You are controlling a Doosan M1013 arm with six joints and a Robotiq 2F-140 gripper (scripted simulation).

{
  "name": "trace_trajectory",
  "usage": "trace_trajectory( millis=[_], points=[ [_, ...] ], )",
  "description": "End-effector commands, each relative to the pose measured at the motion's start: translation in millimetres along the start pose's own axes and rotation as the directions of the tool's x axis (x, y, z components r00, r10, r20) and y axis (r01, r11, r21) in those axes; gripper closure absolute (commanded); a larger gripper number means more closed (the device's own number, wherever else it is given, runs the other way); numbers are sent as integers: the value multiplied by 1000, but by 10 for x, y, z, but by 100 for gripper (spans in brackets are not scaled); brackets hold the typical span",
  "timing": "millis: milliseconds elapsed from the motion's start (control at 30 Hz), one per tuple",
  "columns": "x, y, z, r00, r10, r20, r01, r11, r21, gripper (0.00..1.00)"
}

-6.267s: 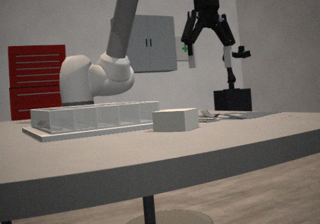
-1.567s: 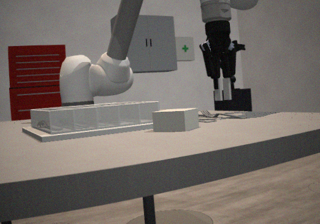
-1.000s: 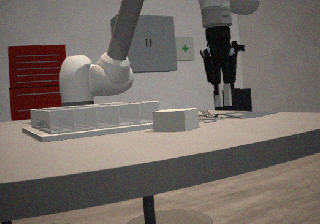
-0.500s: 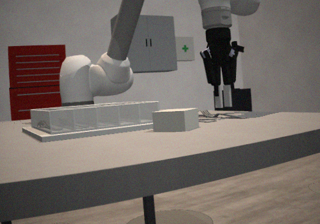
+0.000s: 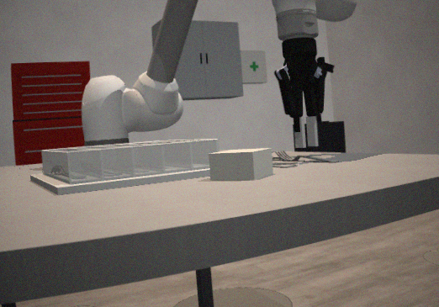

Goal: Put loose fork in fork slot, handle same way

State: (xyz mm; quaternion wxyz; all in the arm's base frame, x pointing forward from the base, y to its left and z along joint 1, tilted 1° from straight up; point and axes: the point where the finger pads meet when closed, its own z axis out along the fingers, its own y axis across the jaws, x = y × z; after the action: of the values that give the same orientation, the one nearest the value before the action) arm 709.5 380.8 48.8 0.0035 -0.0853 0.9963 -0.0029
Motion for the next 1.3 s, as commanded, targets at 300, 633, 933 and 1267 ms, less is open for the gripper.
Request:
trace_trajectory(
  millis=[300,633,933,1267],
  points=[
    [0,0,-2,1000,0,0,0,1000,0,82],
    [0,0,-1,1000,0,0,0,1000,0,82],
    [0,0,36,1000,0,0,0,1000,0,82],
    [0,0,119,1000,0,0,0,1000,0,82]
  ],
)
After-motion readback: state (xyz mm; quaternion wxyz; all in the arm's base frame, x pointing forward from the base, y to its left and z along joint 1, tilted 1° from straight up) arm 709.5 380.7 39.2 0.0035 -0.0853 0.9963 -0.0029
